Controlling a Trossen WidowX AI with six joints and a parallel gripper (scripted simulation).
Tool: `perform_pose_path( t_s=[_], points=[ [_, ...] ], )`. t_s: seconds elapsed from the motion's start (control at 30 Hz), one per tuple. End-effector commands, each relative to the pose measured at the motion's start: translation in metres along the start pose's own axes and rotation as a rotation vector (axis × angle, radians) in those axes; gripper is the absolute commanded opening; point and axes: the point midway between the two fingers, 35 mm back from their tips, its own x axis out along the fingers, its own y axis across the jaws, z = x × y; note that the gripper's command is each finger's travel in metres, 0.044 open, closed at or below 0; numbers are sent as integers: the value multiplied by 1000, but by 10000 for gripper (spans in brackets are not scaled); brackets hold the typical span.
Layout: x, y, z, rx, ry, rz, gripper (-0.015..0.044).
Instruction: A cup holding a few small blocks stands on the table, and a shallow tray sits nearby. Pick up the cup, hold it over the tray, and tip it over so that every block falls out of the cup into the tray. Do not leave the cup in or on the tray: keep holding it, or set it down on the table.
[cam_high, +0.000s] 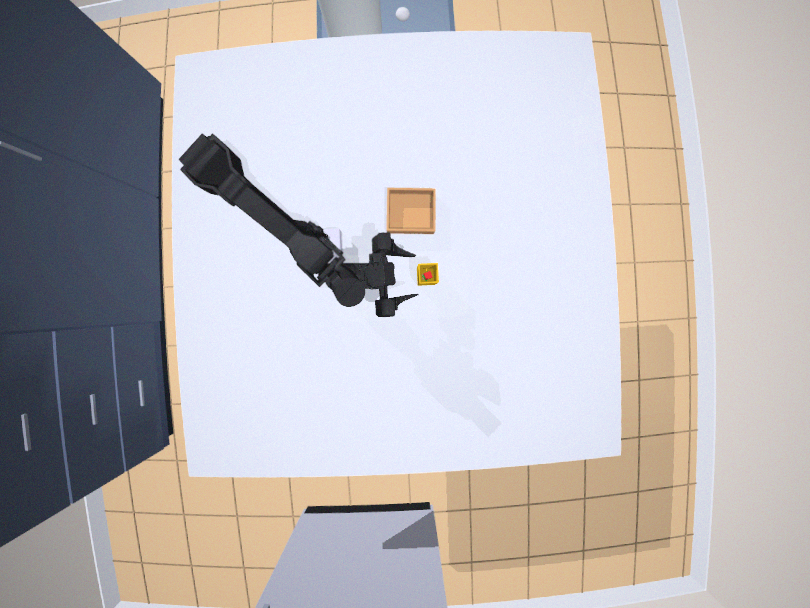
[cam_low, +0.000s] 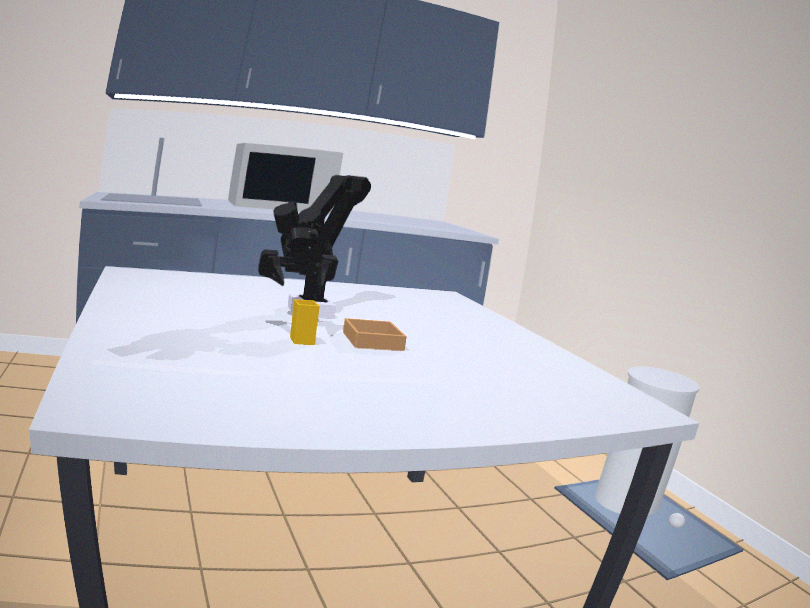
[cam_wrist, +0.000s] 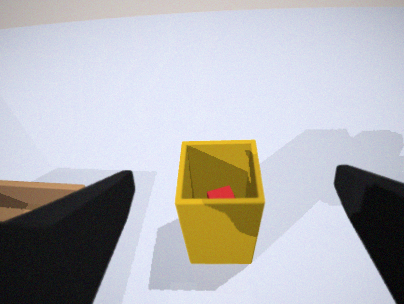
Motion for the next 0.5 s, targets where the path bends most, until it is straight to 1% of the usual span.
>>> perform_pose_path(
  t_s=[0.0,0.47],
  points=[
    [5,-1,-11,7,1,-2,440],
    [16,5,-47,7,3,-1,440]
  ],
)
